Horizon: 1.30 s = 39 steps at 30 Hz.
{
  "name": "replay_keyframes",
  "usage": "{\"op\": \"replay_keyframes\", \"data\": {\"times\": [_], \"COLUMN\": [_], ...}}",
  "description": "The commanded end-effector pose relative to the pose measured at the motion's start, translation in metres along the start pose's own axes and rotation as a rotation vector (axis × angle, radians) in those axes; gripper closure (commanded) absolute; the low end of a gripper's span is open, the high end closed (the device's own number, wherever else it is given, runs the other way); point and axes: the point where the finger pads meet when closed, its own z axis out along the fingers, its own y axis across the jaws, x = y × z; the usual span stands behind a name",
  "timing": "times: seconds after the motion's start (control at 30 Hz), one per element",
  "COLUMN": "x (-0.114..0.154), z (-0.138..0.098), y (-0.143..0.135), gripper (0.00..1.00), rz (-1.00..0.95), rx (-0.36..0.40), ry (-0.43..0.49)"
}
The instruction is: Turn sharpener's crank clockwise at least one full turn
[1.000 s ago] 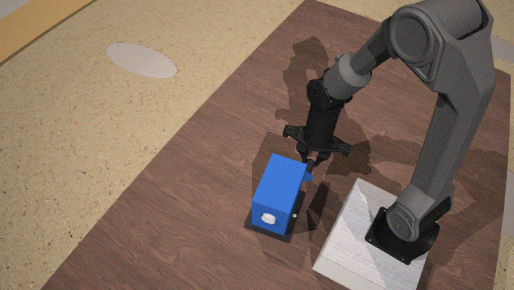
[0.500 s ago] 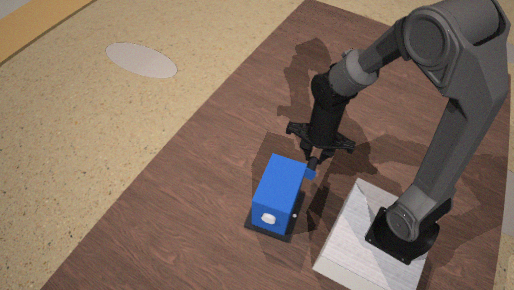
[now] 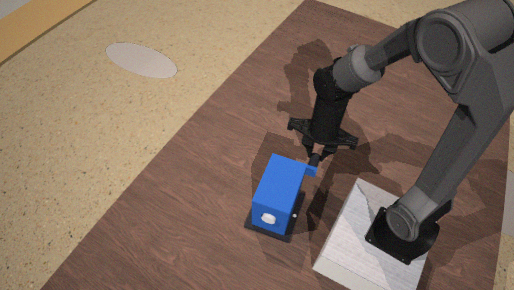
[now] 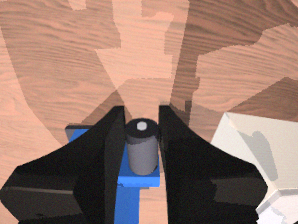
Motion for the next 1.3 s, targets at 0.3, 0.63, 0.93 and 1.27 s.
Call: {"op": "replay_keyframes", "data": {"times": [0.3, 0.63, 0.93, 1.27], "x": [-0.001, -0.001, -0.001, 0.000], "z": [-0.012, -0.022, -0.028, -0.035], "y": [0.002, 0.006, 0.010, 0.016], "gripper": [0.80, 0.80, 0.80, 0.80], "rz": [0.000, 0.000, 0.000, 0.000], "rx": [-0.004, -0.004, -0.004, -0.004], "ry": [-0.004, -0.004, -0.003, -0.003]}}
